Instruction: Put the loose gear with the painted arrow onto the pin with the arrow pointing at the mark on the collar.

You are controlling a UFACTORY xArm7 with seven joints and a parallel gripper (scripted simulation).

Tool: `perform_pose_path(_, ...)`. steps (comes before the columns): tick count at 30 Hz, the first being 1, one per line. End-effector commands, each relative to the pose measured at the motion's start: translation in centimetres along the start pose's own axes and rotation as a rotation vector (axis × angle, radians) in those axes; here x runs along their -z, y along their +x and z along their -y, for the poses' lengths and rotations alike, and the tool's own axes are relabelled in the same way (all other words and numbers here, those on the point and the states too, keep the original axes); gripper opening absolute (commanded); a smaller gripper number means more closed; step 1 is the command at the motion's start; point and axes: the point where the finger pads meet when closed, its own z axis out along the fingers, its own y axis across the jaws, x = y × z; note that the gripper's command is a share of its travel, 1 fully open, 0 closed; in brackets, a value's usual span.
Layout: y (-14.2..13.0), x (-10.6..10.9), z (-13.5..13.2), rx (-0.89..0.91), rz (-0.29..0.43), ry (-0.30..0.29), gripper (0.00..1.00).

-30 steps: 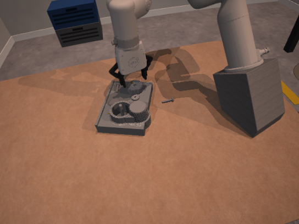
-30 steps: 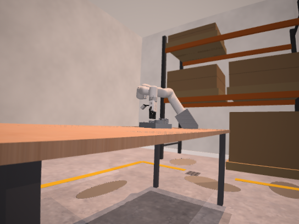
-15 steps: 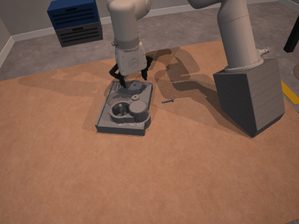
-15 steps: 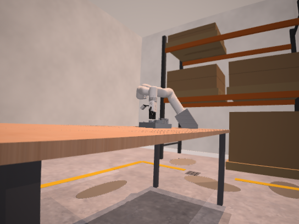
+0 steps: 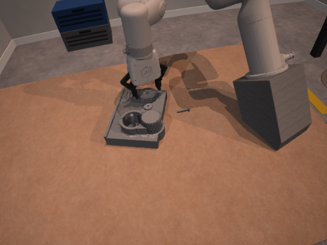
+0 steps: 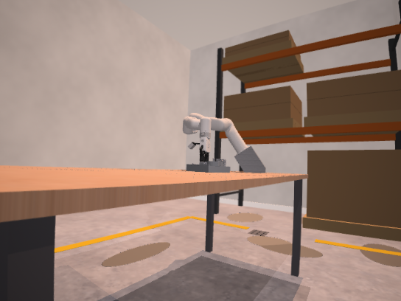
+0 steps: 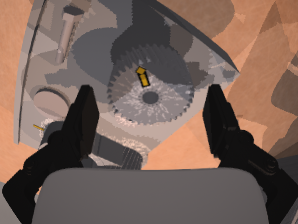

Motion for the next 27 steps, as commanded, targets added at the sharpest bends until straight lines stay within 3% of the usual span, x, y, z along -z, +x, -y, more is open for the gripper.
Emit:
perform_pose_path(1,0.0,-0.4,0.1,0.001,-0.001,0.003,0.93)
perform_pose_path(27,0.0,-2.1,0.1,0.001,-0.001,0.003,0.93)
